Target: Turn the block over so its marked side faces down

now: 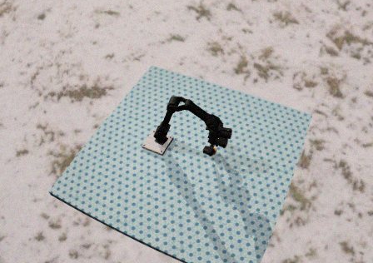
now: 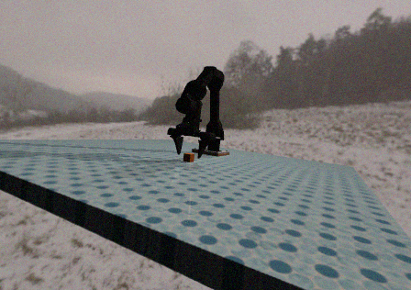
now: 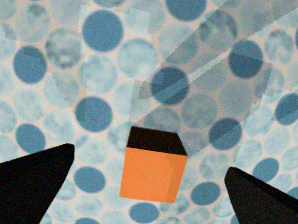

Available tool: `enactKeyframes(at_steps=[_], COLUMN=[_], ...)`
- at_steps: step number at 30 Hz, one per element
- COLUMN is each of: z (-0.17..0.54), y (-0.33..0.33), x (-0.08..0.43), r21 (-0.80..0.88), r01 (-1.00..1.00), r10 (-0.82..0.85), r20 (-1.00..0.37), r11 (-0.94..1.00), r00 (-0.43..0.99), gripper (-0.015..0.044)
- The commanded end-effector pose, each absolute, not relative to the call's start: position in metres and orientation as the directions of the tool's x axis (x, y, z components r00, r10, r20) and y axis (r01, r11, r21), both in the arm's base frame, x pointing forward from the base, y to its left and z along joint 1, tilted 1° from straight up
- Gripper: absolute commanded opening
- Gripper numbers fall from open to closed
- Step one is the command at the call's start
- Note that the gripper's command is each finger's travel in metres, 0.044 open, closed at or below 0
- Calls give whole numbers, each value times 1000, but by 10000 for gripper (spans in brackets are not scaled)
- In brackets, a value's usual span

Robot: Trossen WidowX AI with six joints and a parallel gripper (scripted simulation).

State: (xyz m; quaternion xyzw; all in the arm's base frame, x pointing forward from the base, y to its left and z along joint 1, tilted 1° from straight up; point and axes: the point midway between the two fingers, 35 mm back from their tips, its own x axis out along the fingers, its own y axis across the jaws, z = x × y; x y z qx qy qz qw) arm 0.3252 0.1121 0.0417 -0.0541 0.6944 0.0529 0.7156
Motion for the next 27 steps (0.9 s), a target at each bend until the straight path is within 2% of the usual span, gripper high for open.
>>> enactKeyframes(at_steps=[1,13,27], z=[35,35,35], y=[113,113,113], x=[324,324,324], r21=[1,1,1], r01=[-156,-156,-156], r10=[5,5,5], r20=[-1000,-1000,-1000], r11=[988,988,988], r00=[21,21,21], gripper=[440,125,32])
